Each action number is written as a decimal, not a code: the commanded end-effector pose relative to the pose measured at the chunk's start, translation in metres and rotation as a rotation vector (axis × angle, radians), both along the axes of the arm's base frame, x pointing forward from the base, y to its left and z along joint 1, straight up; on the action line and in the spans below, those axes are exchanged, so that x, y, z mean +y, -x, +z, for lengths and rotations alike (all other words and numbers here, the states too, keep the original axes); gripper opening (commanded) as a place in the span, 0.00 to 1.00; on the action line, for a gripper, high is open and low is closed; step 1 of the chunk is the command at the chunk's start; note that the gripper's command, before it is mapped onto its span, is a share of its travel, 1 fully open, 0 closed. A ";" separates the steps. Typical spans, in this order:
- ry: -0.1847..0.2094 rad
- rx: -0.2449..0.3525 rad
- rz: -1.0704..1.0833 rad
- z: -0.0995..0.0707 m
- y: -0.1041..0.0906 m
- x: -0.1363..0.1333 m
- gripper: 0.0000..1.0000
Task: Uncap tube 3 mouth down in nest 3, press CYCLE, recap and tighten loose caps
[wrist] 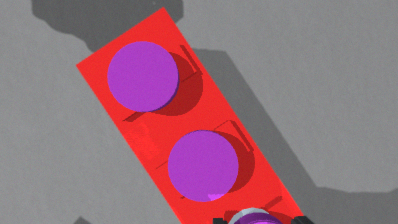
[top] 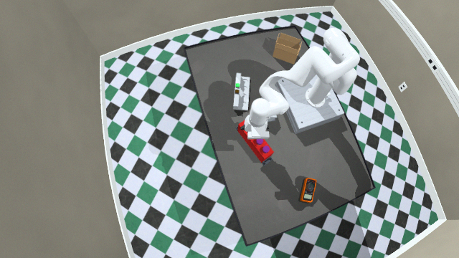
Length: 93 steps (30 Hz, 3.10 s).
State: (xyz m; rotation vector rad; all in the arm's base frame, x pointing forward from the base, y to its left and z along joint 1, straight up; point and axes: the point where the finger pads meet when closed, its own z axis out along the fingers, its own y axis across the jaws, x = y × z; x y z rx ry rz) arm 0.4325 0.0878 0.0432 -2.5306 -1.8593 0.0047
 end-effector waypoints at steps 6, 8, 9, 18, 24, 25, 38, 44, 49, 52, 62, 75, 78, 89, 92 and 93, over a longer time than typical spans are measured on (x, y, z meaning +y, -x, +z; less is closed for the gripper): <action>0.006 -0.006 -0.209 0.001 -0.002 0.000 0.00; 0.006 -0.006 -0.209 0.001 -0.002 0.000 0.46; 0.006 -0.006 -0.209 0.001 -0.002 0.000 0.46; 0.006 -0.006 -0.209 0.001 -0.002 0.000 0.46; 0.005 -0.005 0.092 0.002 -0.002 0.000 0.46; 0.005 -0.005 0.124 0.002 -0.002 0.000 0.46; 0.005 -0.002 0.729 0.002 -0.002 0.000 0.46; 0.004 -0.001 1.012 0.002 -0.002 0.000 0.46; 0.004 0.000 1.255 0.002 -0.002 0.000 0.46; 0.004 0.000 1.304 0.002 -0.002 0.000 0.46; 0.004 0.001 1.361 0.002 -0.002 0.000 0.00; 0.004 0.000 1.311 0.002 -0.002 0.000 0.00; 0.005 0.000 1.161 0.001 -0.002 0.000 0.00; 0.005 -0.003 0.711 0.001 -0.002 0.000 0.00; 0.006 -0.003 0.561 0.001 -0.002 0.000 0.00; 0.006 -0.003 0.511 0.001 -0.002 0.000 0.00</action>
